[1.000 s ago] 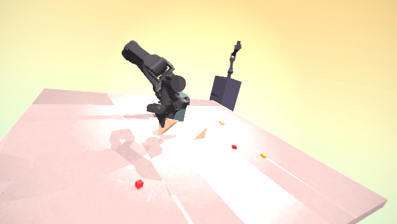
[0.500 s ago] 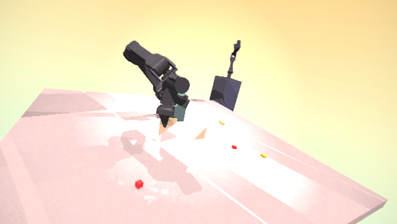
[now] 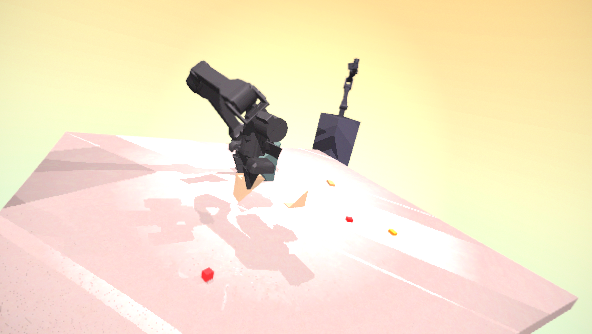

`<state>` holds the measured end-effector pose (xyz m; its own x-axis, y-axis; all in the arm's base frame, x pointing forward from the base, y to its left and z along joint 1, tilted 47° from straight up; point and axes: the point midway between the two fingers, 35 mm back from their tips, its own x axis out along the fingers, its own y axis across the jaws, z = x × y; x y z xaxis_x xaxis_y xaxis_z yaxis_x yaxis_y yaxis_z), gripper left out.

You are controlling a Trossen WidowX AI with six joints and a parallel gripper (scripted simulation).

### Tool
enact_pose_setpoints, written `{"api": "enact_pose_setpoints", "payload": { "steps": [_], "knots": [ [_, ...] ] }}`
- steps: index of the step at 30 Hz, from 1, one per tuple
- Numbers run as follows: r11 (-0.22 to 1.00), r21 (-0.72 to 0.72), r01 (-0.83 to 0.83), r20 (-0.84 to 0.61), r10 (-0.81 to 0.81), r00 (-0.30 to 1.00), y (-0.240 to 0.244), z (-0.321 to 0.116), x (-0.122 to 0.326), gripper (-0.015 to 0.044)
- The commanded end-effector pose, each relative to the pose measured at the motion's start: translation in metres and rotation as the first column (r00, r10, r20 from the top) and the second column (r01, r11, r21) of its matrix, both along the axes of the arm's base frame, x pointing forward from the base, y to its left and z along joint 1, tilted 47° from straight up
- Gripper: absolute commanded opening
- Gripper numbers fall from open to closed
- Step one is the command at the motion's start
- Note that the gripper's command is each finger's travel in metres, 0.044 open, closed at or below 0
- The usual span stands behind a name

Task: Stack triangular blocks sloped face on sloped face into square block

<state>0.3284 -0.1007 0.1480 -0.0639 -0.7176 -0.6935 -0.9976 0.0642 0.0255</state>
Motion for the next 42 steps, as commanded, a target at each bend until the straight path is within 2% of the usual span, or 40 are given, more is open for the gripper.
{"api": "enact_pose_setpoints", "payload": {
  "steps": [1,5,21,42],
  "knots": [
    [1.0,-0.003,-0.029,-0.038,0.029,0.999,0.0,0.001,0.001,0.0],
    [1.0,-0.001,-0.03,-0.037,0.03,0.999,0.003,-0.001,0.001,0.0],
    [0.999,0.03,-0.038,-0.035,0.04,0.999,0.071,-0.035,-0.006,0.0],
    [1.0,0.008,-0.029,-0.041,0.03,0.999,0.15,-0.07,-0.044,0.0]
  ]
}}
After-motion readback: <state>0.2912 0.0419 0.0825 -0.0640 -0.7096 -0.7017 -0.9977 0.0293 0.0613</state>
